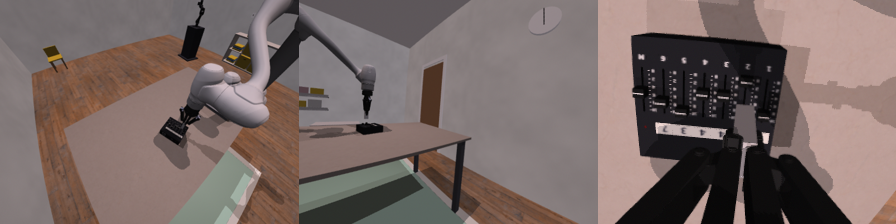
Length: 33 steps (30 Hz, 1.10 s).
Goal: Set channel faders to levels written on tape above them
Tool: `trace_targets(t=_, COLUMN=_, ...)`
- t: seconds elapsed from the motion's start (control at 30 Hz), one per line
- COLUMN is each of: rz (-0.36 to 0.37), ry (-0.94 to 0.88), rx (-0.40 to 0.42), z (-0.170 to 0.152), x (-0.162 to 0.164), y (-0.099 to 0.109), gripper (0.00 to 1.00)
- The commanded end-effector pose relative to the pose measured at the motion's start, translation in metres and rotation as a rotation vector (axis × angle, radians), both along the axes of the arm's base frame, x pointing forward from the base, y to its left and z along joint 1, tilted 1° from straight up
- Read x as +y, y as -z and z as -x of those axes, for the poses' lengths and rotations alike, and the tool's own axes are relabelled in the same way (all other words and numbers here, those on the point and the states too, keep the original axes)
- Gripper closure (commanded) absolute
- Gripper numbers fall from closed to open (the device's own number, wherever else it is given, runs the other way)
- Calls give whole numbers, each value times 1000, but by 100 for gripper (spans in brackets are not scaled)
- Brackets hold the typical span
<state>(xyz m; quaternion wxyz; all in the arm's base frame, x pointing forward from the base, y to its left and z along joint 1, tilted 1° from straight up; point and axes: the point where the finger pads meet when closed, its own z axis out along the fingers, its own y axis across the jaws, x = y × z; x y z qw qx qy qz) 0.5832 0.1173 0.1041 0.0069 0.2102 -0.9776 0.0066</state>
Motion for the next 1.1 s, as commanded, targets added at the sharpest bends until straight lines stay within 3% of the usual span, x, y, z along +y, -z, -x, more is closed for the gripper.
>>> trace_targets(t=0.0, rz=0, ry=0, rx=0, z=0, x=0, y=0, gripper=100)
trace_targets(t=0.27, rz=0, ry=0, rx=0, z=-1, x=0, y=0, gripper=100)
trace_targets(t=0.47, rz=0, ry=0, rx=0, z=-59, x=-40, y=3, gripper=100)
trace_targets(t=1.07, rz=0, ry=0, rx=0, z=-64, x=-44, y=4, gripper=100)
